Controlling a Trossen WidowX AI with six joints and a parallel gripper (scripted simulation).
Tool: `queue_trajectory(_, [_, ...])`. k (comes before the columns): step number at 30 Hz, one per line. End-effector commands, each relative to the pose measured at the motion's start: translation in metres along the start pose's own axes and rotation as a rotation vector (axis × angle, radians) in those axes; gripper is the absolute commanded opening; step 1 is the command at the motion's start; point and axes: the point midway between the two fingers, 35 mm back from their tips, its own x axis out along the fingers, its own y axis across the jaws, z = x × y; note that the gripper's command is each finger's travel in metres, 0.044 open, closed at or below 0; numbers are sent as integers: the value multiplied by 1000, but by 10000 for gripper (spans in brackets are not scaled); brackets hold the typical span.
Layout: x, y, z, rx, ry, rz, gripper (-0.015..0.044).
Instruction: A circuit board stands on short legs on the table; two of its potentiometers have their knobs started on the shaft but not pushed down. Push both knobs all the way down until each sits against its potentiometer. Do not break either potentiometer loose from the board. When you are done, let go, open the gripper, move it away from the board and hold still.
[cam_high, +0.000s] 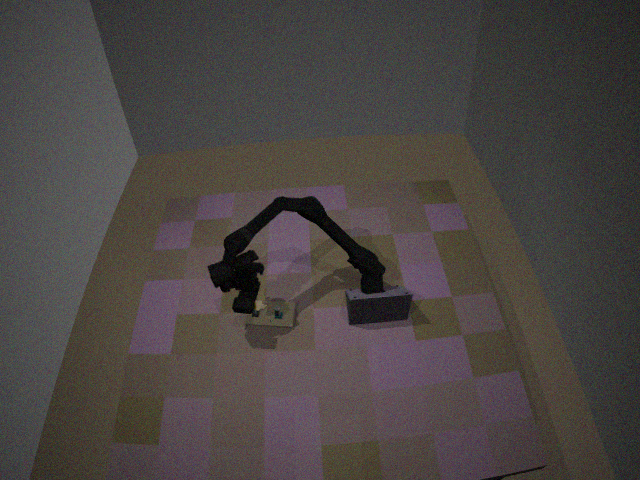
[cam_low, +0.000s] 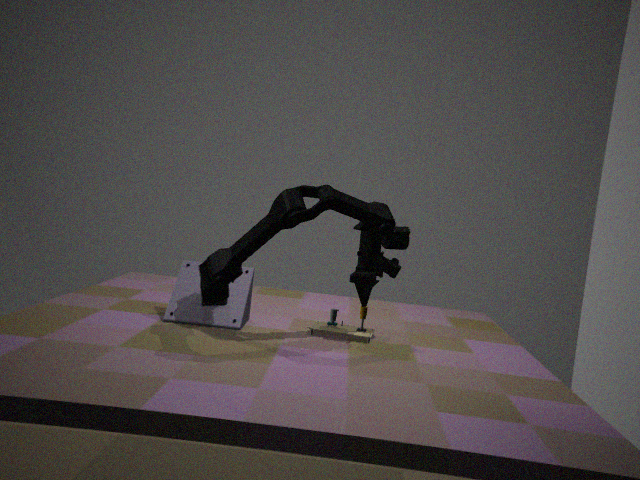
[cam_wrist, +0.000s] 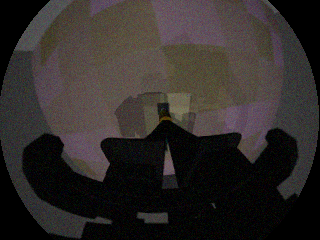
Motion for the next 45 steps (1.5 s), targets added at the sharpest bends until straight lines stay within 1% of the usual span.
queue_trajectory(1, [10,-2,2,7,7,-8,0])
queue_trajectory(21, [21,-2,2,7,7,-8,0])
queue_trajectory(45, [24,-2,2,7,7,-9,0])
